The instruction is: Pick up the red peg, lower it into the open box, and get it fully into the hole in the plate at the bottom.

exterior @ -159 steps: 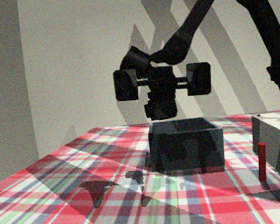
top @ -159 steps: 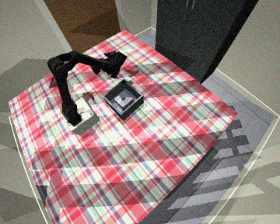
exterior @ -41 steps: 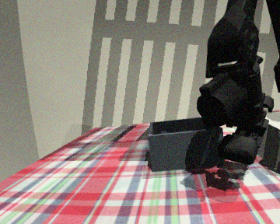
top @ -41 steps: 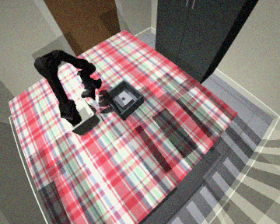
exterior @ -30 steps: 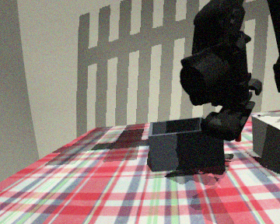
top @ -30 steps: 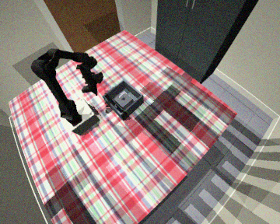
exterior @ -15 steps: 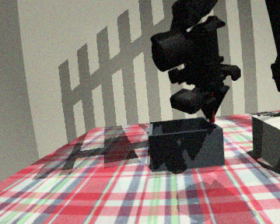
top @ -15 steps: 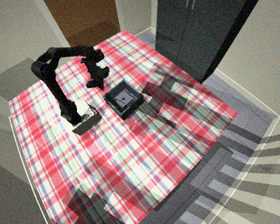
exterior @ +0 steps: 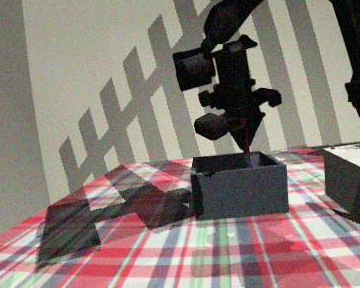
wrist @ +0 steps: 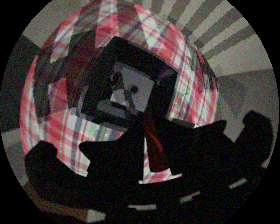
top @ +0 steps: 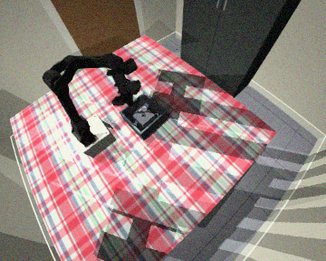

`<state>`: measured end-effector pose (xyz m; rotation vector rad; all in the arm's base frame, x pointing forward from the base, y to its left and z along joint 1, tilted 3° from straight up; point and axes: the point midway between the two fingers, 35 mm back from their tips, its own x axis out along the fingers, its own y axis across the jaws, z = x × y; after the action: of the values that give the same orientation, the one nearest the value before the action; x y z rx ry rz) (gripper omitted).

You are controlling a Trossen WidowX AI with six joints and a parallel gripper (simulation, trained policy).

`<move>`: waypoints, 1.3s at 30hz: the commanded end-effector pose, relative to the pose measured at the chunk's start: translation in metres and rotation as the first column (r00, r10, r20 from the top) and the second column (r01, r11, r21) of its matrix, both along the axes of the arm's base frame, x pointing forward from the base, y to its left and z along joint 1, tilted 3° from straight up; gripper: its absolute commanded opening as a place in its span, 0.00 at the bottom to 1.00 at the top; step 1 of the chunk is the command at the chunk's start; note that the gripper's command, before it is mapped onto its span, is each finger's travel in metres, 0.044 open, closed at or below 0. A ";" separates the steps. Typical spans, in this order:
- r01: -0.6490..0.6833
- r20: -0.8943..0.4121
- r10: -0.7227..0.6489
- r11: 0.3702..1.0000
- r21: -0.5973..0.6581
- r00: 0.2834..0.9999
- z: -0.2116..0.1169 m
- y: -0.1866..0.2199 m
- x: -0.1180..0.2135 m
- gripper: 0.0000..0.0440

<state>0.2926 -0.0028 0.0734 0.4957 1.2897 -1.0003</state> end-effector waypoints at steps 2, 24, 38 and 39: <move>0.001 0.009 -0.001 1.000 0.024 1.000 -0.007 -0.019 0.014 0.00; -0.119 -0.037 0.128 0.976 0.182 0.991 -0.067 -0.056 0.034 0.37; -0.164 0.020 0.165 0.954 0.250 0.986 -0.055 -0.067 0.076 0.91; -0.167 0.027 0.166 0.952 0.256 0.986 -0.054 -0.067 0.080 0.95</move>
<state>0.3605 -0.0690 0.0161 0.5590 1.4438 -0.7191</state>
